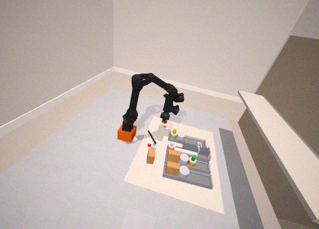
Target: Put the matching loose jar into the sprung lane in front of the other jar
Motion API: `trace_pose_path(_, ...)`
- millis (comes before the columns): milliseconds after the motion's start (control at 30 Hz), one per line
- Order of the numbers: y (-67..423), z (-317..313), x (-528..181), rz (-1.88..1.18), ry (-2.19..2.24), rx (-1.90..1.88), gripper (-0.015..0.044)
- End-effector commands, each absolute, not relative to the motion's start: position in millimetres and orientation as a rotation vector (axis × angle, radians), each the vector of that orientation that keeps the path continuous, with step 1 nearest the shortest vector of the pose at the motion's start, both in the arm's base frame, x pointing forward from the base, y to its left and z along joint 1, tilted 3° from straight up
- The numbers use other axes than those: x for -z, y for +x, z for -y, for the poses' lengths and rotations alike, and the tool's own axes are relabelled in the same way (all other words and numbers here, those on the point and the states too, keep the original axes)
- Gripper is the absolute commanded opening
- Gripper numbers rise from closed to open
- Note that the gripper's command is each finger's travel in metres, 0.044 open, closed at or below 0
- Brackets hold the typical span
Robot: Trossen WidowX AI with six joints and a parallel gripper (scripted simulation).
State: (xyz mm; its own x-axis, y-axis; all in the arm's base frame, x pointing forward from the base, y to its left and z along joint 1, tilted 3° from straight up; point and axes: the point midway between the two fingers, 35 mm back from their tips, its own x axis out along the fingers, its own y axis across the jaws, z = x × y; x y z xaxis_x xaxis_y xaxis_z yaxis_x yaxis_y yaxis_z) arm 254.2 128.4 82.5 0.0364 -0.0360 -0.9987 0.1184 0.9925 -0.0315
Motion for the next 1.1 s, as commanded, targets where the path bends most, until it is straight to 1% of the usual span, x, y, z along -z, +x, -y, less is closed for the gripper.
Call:
trace_pose_path(0,251,-128,-97,-1.53,0.072,0.119,0.0)
trace_pose_path(200,255,-118,-95,-1.531,0.065,0.12,0.0)
trace_pose_path(700,278,-48,-78,-1.533,0.038,0.107,0.0)
trace_pose_path(1067,284,4,-65,-1.532,0.022,0.092,0.0)
